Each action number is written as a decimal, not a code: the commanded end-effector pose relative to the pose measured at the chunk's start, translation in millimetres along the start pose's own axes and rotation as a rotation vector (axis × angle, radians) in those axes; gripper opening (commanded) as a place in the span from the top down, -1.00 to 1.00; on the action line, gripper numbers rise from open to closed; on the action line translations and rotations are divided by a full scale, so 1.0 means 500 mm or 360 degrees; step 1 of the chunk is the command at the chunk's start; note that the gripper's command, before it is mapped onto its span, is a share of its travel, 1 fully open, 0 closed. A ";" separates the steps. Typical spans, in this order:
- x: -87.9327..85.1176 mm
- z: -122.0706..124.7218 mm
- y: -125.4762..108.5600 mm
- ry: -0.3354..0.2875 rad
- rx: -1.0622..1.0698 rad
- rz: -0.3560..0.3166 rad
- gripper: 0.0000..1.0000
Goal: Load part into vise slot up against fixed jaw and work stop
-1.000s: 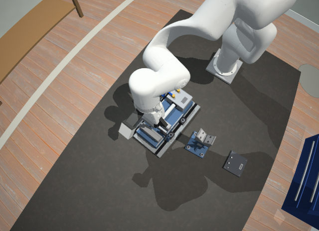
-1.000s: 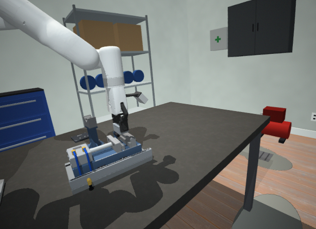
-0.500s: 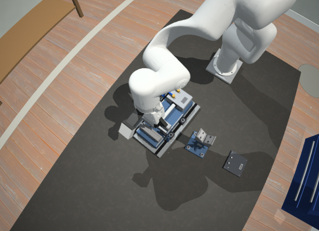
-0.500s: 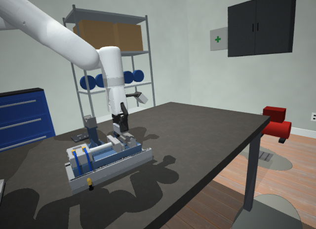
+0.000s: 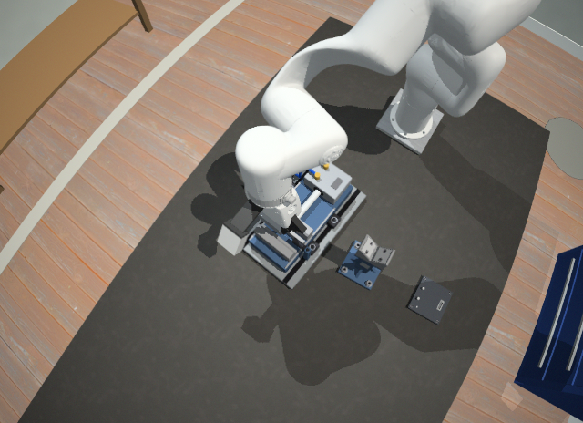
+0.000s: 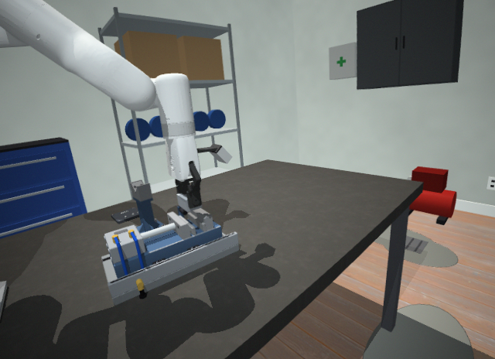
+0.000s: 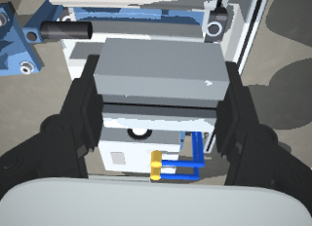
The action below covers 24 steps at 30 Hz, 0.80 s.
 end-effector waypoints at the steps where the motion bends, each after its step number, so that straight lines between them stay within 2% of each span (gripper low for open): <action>1: 0.001 0.000 0.003 -0.0001 -0.0001 0.0007 1.00; 24: 0.028 0.000 0.003 -0.0001 -0.0001 0.0007 1.00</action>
Point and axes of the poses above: the point where the finger pads meet when closed, its own x axis out along the fingers, its own z axis across the jaws, y = z × x, the point moved 4 cm from there along -x, back along the fingers, and after that the axes turned 6 degrees about x, right-handed, at the moved point
